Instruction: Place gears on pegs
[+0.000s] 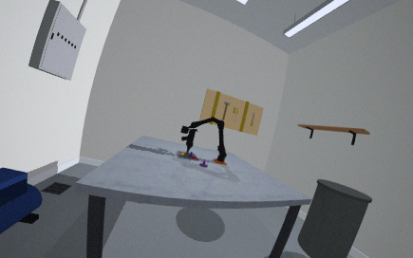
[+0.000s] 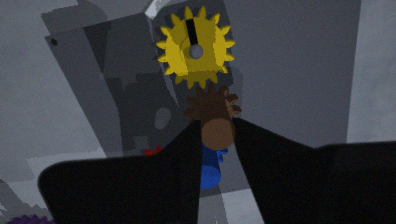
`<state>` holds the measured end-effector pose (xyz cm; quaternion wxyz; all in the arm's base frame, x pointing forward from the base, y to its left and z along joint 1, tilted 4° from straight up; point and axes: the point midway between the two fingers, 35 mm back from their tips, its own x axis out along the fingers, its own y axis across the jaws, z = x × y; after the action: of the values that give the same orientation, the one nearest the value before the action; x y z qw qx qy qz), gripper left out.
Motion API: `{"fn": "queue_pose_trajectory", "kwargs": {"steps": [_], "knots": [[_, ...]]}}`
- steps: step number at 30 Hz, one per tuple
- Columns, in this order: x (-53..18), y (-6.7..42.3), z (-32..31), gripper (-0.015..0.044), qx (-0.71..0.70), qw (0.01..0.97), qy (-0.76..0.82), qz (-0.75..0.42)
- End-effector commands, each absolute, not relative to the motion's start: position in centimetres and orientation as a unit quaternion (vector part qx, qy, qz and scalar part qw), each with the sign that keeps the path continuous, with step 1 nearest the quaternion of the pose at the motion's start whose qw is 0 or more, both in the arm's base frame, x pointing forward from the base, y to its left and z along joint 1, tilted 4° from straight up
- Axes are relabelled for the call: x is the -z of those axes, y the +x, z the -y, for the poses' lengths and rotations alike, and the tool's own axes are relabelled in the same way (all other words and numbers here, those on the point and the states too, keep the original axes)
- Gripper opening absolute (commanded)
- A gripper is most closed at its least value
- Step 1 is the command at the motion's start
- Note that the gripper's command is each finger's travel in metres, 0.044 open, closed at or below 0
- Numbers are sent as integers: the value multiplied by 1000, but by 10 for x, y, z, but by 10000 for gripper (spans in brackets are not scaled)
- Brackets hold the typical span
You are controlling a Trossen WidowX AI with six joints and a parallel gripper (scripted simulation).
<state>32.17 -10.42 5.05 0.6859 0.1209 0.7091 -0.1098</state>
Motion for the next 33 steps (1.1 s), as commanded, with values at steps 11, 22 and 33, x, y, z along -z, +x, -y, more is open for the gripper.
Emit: {"fn": "queue_pose_trajectory", "kwargs": {"steps": [11,22,33], "knots": [[-48,322,104,0,127,681,137,-708],[-48,321,105,0,231,654,236,-681],[-47,322,104,0,227,655,232,-682]]}}
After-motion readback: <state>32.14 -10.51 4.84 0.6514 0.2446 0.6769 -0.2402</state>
